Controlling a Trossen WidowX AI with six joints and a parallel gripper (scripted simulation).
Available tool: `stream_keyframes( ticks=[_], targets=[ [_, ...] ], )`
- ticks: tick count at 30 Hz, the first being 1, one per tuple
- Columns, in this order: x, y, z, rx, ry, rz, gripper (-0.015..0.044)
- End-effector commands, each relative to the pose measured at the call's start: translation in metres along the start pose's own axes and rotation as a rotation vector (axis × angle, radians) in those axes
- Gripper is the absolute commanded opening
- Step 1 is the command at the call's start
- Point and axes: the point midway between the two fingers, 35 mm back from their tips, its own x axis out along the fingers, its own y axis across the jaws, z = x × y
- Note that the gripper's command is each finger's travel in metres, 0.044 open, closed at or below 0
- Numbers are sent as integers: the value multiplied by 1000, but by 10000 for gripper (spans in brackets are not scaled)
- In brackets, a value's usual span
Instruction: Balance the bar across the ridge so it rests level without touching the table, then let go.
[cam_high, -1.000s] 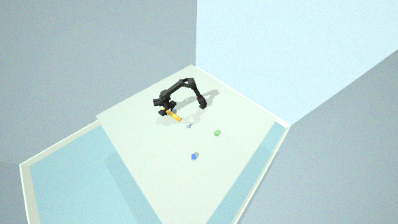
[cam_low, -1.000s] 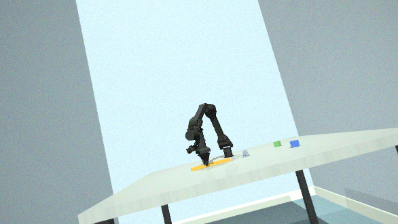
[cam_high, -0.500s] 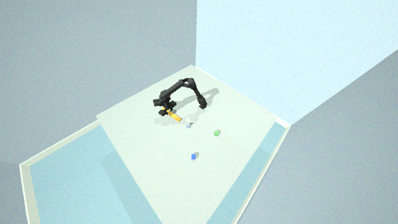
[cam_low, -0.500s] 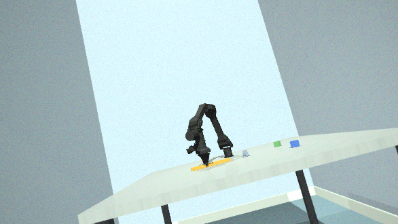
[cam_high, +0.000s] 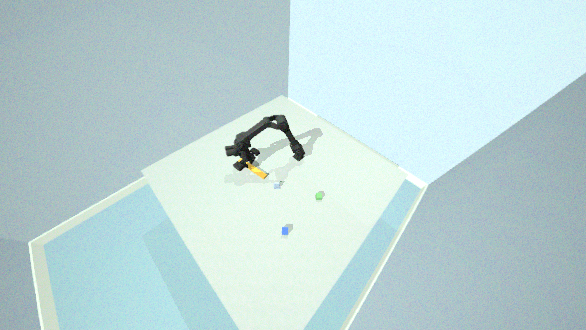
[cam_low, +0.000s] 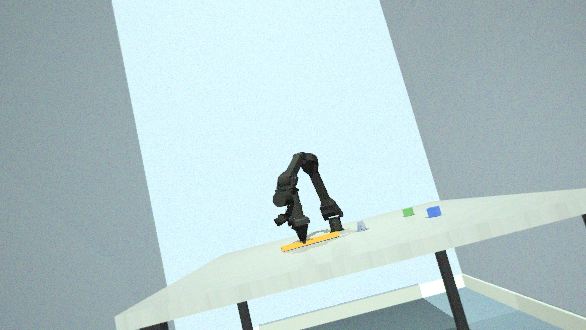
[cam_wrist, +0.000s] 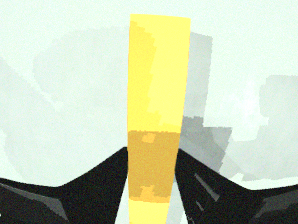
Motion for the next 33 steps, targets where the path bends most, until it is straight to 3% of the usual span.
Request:
stream_keyframes(
  ticks=[1, 33],
  targets=[
    [-12, 2, 2, -1, -6, 7, 0],
    [-87, 1, -2, 3, -8, 4, 0]
  ],
)
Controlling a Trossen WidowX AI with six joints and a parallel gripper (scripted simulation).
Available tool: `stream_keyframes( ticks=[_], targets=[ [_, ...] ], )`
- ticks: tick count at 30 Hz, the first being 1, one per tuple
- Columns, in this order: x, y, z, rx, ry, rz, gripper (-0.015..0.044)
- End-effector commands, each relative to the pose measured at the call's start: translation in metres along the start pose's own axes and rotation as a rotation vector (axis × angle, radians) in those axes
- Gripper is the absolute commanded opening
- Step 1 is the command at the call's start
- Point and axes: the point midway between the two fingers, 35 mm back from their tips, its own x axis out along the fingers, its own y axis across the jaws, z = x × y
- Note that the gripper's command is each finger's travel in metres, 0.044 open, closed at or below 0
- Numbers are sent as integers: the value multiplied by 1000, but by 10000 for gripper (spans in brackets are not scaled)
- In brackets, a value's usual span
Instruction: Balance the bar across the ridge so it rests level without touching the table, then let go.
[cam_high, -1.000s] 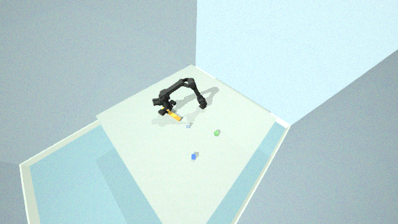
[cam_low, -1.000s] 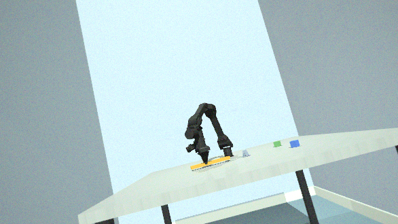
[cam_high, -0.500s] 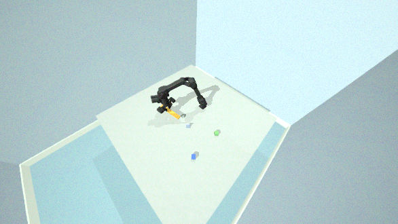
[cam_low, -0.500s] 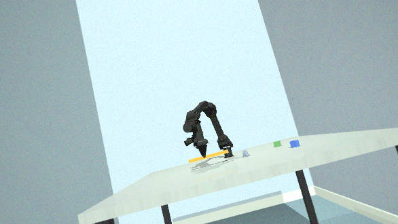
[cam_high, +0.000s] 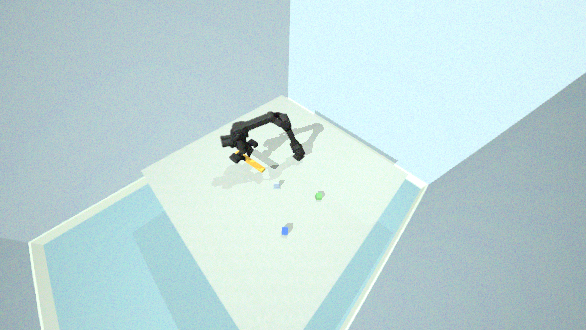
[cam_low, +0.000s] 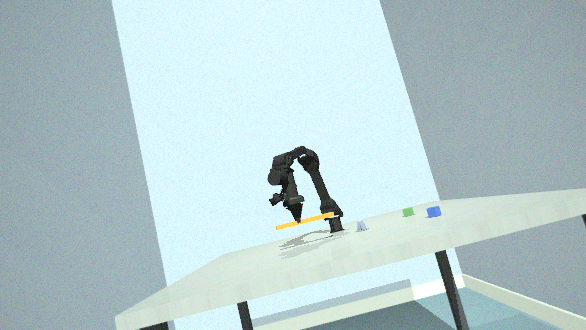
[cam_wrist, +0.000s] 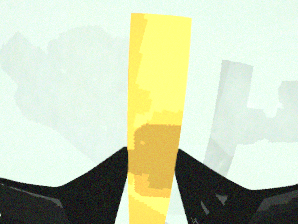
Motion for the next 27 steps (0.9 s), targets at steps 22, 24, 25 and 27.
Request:
stream_keyframes(
  ticks=[22, 24, 25, 27],
  targets=[
    [-9, 17, -87, 326, 4, 4, 0],
    [-9, 17, -95, 356, 5, 4, 0],
    [-9, 17, -99, 372, 5, 4, 0],
    [-9, 17, -107, 402, 6, 4, 0]
  ],
)
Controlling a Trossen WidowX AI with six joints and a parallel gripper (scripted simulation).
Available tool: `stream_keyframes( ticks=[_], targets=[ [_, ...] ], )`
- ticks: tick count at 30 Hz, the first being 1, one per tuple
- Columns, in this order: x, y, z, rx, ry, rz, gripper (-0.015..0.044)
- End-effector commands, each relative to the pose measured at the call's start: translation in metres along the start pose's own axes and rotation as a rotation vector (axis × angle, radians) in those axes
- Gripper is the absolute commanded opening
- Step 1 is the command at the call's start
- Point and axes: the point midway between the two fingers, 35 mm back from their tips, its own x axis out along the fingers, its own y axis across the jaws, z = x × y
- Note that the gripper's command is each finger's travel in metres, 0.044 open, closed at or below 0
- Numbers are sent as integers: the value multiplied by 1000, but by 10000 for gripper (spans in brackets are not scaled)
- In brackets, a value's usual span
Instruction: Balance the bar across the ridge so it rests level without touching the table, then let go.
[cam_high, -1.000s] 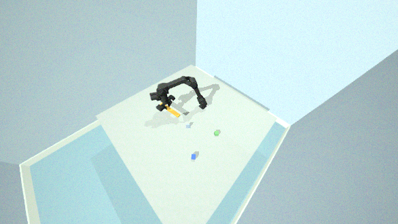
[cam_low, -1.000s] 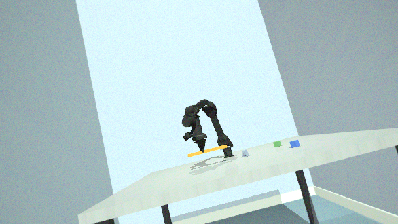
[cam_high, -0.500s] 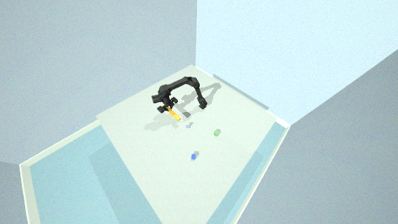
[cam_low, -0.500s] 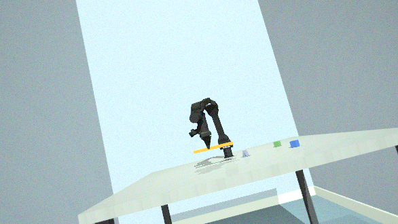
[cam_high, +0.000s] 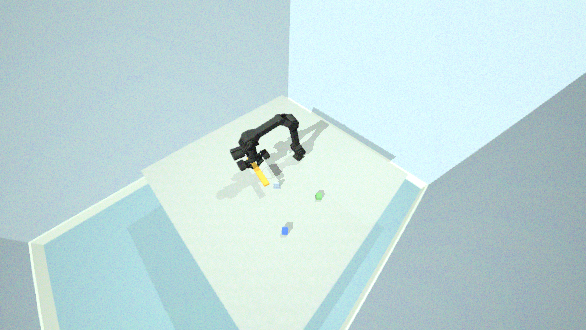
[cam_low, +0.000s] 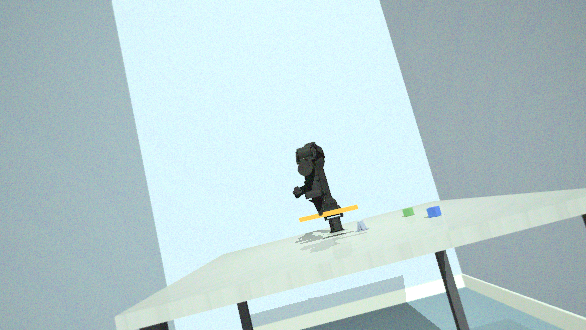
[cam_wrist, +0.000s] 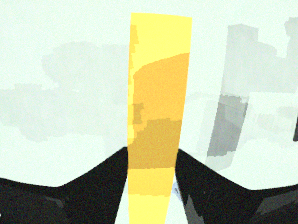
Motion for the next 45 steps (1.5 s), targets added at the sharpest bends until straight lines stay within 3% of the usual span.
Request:
stream_keyframes(
  ticks=[1, 31, 45],
  targets=[
    [-3, -6, -15, 67, -1, 10, 0],
    [-1, -76, -107, 512, 9, 1, 0],
    [13, -83, -112, 532, 10, 0, 0]
  ],
)
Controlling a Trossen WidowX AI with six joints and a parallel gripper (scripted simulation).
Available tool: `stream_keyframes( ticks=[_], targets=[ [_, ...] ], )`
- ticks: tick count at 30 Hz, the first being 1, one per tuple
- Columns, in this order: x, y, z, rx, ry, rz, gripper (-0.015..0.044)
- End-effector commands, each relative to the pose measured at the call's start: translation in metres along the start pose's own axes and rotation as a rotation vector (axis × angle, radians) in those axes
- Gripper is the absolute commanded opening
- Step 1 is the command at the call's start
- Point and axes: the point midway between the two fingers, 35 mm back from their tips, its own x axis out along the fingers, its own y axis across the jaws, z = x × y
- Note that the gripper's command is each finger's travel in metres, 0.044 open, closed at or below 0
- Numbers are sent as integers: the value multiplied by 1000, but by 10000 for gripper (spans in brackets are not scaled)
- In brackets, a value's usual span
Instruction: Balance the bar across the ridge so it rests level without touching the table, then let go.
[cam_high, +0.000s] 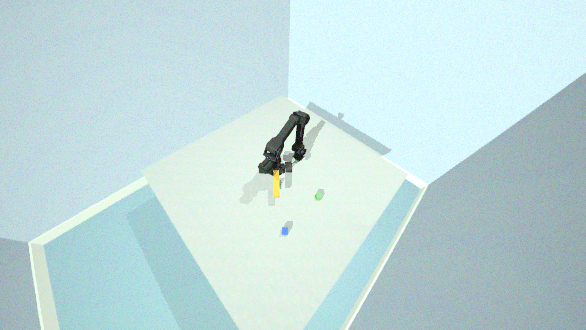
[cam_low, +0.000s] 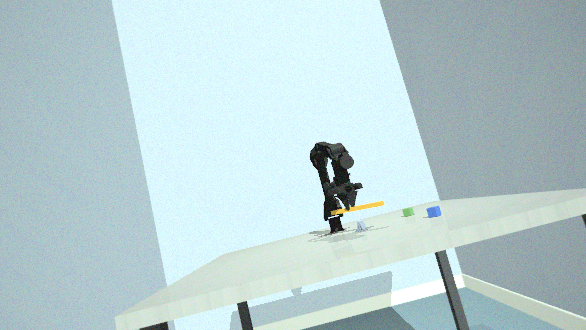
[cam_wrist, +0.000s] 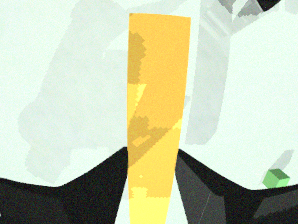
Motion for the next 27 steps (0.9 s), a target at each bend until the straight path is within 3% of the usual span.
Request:
stream_keyframes(
  ticks=[1, 27],
  targets=[
    [6, -1, 0, 8, 4, 3, 0],
    [34, -2, 0, 8, 4, 3, 0]
  ],
)
